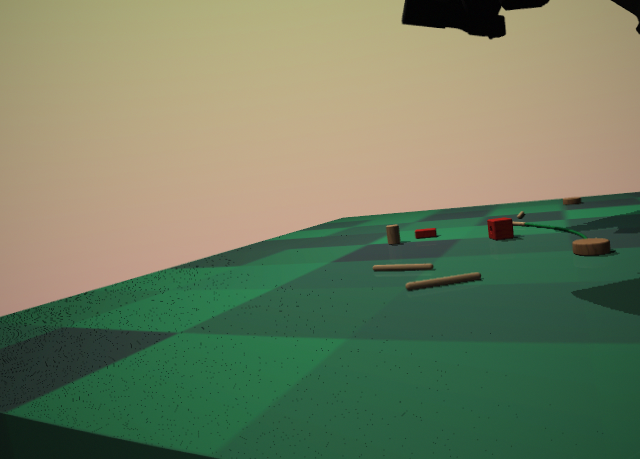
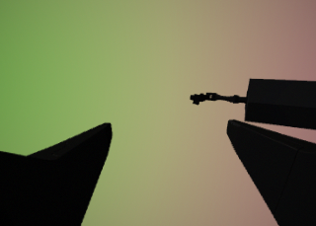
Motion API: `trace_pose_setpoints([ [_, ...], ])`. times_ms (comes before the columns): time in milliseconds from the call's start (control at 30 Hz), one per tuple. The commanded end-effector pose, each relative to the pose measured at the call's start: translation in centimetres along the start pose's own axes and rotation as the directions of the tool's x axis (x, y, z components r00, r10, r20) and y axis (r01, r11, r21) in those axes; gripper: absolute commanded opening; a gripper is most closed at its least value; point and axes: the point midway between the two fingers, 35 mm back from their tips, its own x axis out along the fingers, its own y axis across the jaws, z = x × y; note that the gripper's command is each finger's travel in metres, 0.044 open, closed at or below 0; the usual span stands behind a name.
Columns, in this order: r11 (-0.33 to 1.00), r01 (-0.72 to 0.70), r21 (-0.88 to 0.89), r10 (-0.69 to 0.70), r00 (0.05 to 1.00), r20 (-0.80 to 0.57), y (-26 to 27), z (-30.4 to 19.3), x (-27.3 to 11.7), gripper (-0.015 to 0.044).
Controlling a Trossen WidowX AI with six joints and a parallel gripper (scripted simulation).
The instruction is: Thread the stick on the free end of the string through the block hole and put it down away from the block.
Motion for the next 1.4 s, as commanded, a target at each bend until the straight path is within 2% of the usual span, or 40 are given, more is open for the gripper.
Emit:
trace_pose_setpoints([
  [0, 1.000, 0.000, 0.000, 0.000, 1.000, 0.000, 0.0, 0.0, 0.0, 0.0426],
  [100, 0.998, 0.049, -0.040, -0.048, 0.999, 0.024, -0.8, 0.4, -0.3, 0.0440],
  [167, 0.970, 0.194, -0.143, -0.183, 0.979, 0.090, -3.1, 1.3, -1.4, 0.0440],
  [267, 0.855, 0.437, -0.280, -0.397, 0.898, 0.188, -6.7, 2.7, -4.0, 0.0440],
  [400, 0.583, 0.701, -0.410, -0.652, 0.705, 0.278, -11.2, 3.8, -8.6, 0.0440],
  [533, 0.248, 0.820, -0.515, -0.841, 0.446, 0.306, -14.8, 4.0, -13.9, 0.0440],
  [667, 0.002, 0.803, -0.596, -0.934, 0.214, 0.285, -16.9, 3.4, -18.5, 0.0440],
  [800, -0.186, 0.700, -0.690, -0.973, -0.035, 0.226, -18.1, 2.2, -23.3, 0.0440],
  [900, -0.261, 0.584, -0.769, -0.962, -0.222, 0.158, -18.4, 0.9, -26.9, 0.0440],
  [1033, -0.256, 0.423, -0.869, -0.895, -0.444, 0.048, -18.1, -1.2, -31.2, 0.0440],
  [1100, -0.246, 0.401, -0.882, -0.881, -0.473, 0.031, -18.0, -1.5, -31.8, 0.0440],
  [1367, -0.246, 0.401, -0.882, -0.881, -0.473, 0.031, -18.0, -1.5, -31.8, 0.0440],
])
